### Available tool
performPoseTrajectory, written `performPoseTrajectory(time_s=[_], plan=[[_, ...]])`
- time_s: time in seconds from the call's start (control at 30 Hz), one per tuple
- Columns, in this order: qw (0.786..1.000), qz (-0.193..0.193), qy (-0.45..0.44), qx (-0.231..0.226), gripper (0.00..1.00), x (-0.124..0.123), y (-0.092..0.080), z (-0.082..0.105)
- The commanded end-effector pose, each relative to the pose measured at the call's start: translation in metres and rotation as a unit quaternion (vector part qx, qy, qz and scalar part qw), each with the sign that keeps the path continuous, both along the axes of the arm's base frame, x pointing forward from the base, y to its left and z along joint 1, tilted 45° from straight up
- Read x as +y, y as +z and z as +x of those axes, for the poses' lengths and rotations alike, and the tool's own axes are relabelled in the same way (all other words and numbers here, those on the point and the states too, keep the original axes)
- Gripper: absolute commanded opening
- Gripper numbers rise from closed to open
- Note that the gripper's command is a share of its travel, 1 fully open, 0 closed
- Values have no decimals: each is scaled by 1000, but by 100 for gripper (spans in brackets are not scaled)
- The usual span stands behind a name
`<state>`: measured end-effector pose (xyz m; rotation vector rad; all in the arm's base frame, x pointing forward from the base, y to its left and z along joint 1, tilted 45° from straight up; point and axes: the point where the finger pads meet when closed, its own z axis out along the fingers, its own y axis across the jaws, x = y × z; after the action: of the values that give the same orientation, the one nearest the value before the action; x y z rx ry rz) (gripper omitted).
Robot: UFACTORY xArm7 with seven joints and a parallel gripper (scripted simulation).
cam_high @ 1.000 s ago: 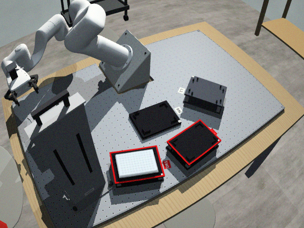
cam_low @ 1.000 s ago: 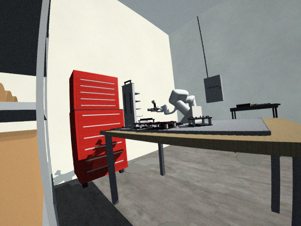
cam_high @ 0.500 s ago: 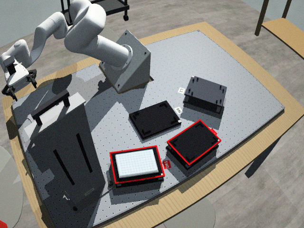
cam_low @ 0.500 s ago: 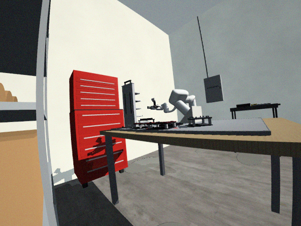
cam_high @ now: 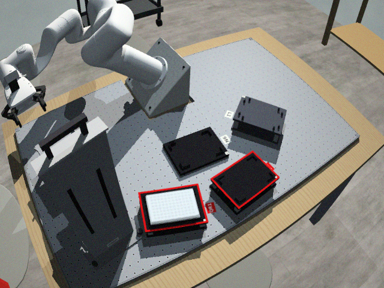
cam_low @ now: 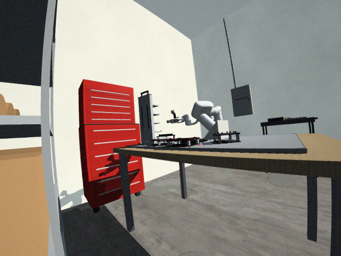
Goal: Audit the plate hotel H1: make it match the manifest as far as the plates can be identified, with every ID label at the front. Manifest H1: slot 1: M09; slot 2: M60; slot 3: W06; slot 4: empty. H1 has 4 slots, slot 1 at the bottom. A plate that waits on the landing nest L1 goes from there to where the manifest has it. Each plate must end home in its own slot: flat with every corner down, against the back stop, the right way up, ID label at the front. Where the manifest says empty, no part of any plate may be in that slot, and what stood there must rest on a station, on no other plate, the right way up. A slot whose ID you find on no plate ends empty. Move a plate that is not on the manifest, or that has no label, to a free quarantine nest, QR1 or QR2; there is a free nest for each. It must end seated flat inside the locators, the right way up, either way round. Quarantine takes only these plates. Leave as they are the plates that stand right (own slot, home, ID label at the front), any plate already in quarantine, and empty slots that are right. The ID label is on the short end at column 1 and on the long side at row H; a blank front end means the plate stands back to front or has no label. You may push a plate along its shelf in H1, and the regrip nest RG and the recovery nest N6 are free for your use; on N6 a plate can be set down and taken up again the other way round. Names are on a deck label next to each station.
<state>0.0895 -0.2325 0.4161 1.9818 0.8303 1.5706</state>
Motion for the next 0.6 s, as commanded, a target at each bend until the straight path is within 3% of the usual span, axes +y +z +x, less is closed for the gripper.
performPoseTrajectory(time_s=[0.0, 0.57], plan=[[1000, -6, -22, 22, 100, 0, 1, 0], [988, -26, -108, 109, 100, 0, 1, 0]])
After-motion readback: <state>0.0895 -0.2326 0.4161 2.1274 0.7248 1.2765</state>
